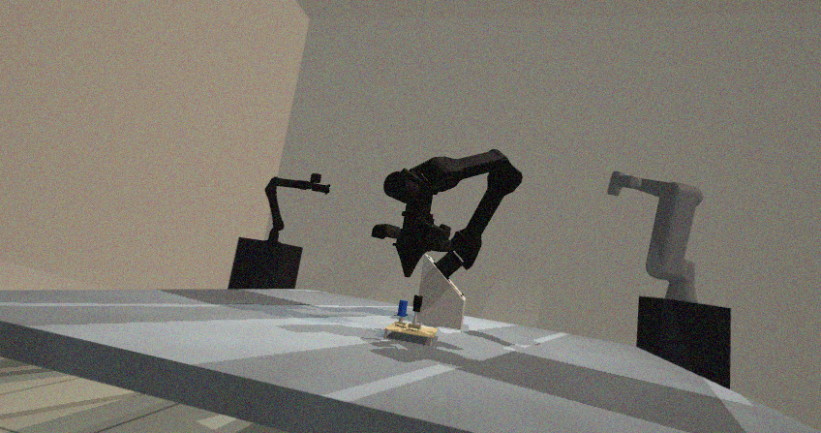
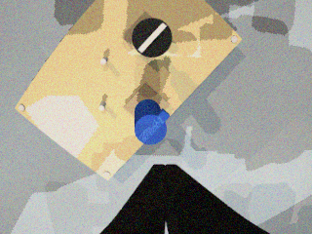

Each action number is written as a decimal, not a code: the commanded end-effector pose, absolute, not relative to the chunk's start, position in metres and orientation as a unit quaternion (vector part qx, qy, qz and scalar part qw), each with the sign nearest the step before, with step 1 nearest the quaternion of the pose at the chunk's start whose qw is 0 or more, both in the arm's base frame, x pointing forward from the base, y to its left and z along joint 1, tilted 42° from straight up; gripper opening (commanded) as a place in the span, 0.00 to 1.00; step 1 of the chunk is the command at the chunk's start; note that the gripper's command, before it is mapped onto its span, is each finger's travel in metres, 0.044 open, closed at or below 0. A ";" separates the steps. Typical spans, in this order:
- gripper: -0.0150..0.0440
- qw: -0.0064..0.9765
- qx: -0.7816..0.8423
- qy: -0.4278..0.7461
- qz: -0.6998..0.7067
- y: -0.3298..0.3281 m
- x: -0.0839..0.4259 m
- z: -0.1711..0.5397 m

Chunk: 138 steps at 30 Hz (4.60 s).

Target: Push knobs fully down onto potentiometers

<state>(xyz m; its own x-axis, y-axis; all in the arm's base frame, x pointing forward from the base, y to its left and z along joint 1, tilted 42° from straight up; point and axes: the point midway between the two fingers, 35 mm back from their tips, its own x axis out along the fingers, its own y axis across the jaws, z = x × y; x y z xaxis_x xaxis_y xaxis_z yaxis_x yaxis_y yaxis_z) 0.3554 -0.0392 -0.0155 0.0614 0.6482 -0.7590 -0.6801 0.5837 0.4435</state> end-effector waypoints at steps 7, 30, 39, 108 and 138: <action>0.25 0.715 -0.027 0.510 0.478 -0.024 0.354 -0.035; 0.25 0.715 -0.027 0.509 0.478 -0.008 0.354 -0.052; 0.25 0.715 -0.027 0.509 0.478 -0.009 0.354 -0.052; 0.25 0.715 -0.027 0.509 0.479 -0.002 0.354 -0.059; 0.25 0.715 -0.027 0.509 0.479 0.000 0.354 -0.062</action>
